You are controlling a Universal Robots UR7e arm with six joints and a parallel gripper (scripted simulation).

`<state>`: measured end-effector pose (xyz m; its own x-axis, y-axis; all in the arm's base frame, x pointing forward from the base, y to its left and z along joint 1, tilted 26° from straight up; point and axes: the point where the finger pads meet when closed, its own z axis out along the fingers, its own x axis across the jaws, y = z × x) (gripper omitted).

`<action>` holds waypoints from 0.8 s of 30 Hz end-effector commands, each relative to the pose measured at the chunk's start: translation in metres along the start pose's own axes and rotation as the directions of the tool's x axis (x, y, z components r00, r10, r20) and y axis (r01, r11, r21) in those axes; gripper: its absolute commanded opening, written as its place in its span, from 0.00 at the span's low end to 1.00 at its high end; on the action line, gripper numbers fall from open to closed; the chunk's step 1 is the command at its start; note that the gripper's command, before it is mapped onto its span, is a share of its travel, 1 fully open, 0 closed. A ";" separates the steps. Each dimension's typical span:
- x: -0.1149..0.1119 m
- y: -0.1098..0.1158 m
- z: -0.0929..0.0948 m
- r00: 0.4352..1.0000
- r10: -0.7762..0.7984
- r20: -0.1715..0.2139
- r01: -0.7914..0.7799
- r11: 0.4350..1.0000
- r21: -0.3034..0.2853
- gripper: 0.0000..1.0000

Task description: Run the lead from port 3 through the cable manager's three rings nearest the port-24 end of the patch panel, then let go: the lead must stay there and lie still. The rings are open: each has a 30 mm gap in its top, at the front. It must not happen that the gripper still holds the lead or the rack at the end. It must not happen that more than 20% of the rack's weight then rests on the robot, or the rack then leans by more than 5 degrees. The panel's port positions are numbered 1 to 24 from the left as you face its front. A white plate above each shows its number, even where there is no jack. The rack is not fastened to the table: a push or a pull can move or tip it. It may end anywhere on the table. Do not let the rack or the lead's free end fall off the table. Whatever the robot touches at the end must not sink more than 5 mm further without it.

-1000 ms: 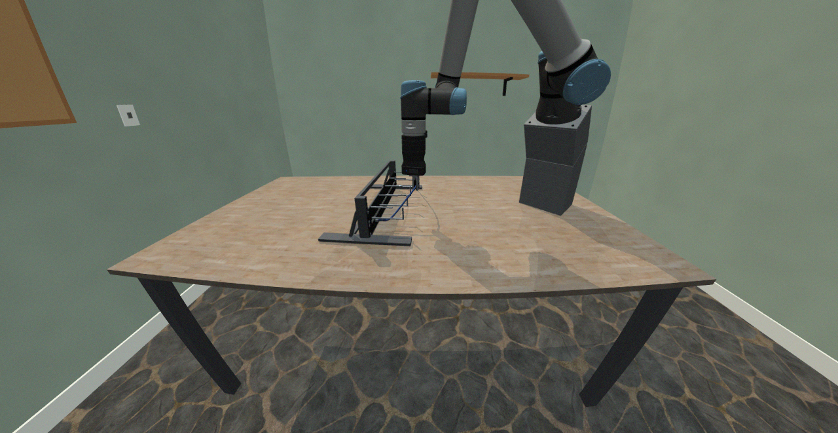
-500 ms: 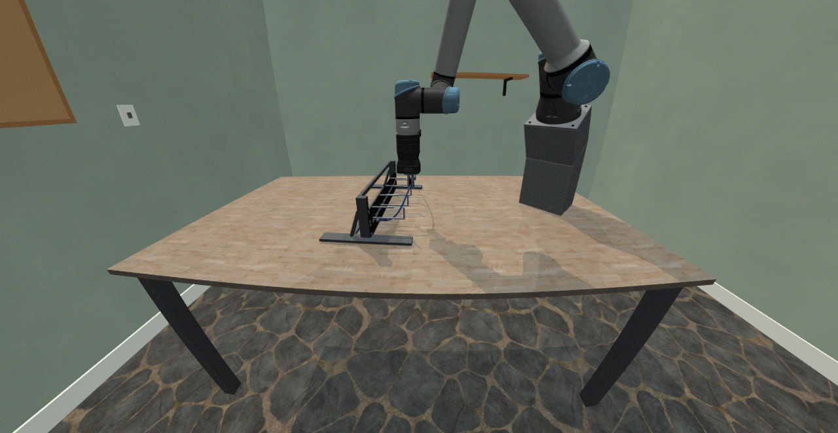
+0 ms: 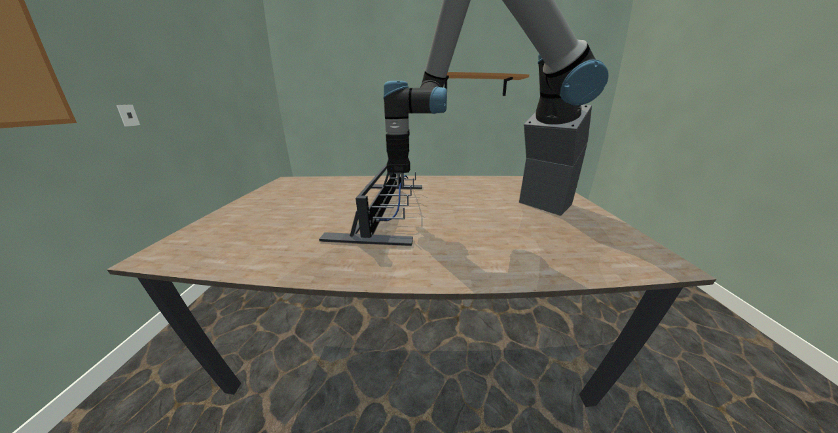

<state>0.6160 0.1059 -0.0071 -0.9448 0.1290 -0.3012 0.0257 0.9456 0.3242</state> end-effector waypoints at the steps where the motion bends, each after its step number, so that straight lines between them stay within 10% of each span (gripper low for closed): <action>1: -0.004 0.000 -0.002 1.000 -0.005 0.005 0.005 1.000 0.000 0.00; 24: -0.002 -0.002 -0.001 1.000 -0.009 0.003 0.009 1.000 0.000 0.00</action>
<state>0.6164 0.1058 -0.0069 -0.9451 0.1254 -0.3018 0.0223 0.9461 0.3232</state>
